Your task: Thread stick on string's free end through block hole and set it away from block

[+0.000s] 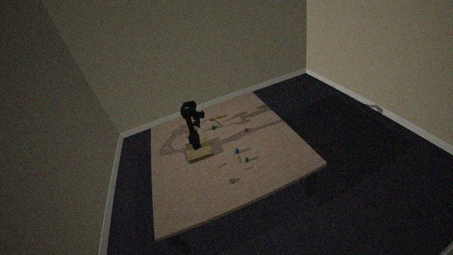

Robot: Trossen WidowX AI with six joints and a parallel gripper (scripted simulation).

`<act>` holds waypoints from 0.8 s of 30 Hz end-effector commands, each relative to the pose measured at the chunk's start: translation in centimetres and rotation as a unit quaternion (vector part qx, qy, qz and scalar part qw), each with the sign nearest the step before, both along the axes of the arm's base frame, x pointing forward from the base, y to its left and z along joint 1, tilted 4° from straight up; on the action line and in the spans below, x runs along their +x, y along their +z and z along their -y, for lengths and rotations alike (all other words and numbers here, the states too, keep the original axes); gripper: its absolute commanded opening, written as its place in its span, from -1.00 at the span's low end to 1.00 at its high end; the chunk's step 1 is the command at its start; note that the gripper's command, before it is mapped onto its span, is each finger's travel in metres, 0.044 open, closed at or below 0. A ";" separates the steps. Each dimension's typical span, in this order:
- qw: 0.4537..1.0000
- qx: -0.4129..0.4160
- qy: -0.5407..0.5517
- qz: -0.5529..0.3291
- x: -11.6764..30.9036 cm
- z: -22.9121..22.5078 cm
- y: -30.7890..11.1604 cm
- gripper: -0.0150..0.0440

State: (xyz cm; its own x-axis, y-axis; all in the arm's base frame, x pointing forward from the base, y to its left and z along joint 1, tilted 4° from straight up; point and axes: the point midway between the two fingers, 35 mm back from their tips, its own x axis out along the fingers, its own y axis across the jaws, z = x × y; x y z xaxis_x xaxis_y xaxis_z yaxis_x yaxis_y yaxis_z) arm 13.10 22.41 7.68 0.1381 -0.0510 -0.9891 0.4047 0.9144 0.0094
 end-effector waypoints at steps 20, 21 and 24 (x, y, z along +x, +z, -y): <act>1.000 0.009 0.001 0.004 0.0 -0.3 2.0 1.00; 1.000 0.009 0.001 0.004 0.0 -0.3 2.0 1.00; 1.000 0.009 0.001 0.004 0.0 -0.3 2.0 1.00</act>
State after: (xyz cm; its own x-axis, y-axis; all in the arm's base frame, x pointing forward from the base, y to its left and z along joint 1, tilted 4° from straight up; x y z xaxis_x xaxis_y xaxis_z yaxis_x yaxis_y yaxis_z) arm 13.12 22.72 9.63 0.1464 -0.0333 -0.9887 0.4024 0.9150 0.0288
